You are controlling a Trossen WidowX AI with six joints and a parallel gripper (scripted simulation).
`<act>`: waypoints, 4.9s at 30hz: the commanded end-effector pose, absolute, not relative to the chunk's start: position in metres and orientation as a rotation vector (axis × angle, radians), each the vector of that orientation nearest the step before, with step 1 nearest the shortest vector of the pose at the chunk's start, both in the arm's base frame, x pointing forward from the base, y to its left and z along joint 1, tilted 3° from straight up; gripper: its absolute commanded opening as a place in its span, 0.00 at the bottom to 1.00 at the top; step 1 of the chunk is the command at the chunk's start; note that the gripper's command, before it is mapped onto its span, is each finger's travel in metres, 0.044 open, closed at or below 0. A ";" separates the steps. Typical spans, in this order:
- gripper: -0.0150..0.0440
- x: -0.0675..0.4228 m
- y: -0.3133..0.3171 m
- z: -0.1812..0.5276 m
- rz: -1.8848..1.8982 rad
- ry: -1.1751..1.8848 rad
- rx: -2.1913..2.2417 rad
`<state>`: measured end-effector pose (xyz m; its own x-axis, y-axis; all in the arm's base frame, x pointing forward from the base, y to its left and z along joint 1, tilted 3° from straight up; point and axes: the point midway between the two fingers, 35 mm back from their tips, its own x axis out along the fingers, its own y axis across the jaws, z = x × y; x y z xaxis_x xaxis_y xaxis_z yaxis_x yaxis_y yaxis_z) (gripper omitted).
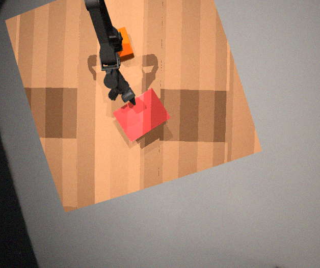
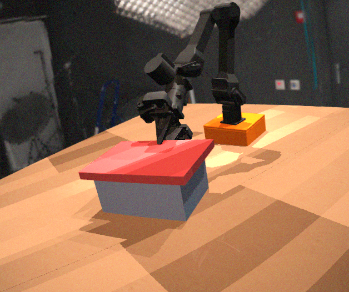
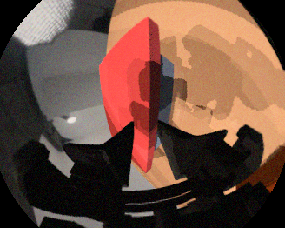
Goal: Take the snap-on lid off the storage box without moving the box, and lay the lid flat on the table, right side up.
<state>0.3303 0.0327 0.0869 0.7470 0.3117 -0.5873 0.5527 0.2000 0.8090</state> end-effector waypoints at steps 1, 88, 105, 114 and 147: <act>0.25 0.330 0.033 0.089 -0.192 0.769 1.399; 0.25 0.330 0.032 0.100 -0.193 0.768 1.401; 0.25 0.332 0.032 0.100 -0.193 0.768 1.401; 0.25 0.332 0.033 0.100 -0.193 0.768 1.401; 0.25 0.334 0.034 0.101 -0.192 0.768 1.400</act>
